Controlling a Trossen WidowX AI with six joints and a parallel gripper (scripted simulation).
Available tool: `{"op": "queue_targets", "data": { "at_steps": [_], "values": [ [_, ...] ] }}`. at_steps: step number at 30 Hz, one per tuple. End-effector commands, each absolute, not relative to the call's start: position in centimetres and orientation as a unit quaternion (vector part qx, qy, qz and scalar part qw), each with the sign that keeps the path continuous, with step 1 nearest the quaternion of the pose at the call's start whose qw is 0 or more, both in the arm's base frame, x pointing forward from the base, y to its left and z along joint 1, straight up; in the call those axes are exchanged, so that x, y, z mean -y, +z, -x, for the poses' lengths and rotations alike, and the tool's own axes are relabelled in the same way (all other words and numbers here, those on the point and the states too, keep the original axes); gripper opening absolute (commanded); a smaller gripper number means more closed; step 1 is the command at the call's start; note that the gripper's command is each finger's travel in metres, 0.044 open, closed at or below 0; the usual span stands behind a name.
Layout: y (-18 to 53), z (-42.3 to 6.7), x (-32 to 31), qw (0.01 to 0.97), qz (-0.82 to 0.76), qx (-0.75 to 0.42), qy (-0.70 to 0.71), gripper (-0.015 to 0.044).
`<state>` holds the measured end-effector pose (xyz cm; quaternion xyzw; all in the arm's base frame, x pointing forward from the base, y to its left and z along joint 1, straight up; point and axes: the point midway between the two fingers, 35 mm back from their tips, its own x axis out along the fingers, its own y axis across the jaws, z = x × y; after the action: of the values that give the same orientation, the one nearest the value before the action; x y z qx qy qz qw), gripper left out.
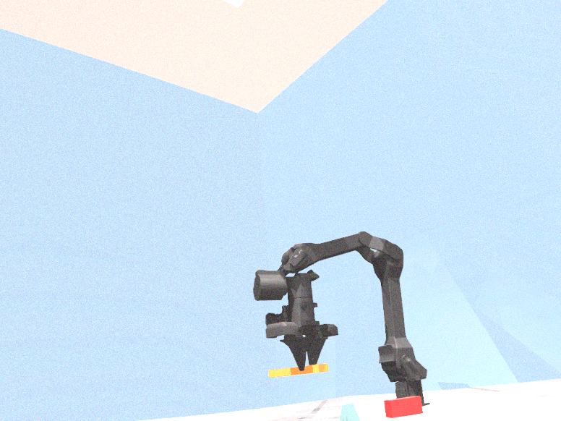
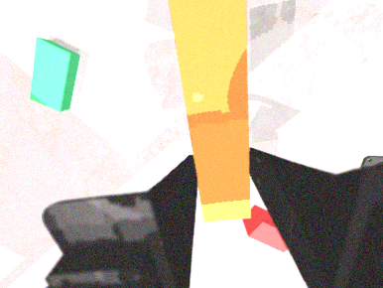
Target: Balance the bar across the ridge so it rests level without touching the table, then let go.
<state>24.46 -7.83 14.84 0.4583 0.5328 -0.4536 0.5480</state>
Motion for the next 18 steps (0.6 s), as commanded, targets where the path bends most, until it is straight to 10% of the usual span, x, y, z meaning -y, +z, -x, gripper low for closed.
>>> {"op": "queue_targets", "data": {
  "at_steps": [1, 18],
  "values": [
    [15.0, -25.3, 7.0, 0.548, -0.459, -0.533, -0.452, 0.0],
    [15.3, -28.6, 2.6, 0.554, -0.453, -0.539, -0.443, 0.0]
  ]
}}
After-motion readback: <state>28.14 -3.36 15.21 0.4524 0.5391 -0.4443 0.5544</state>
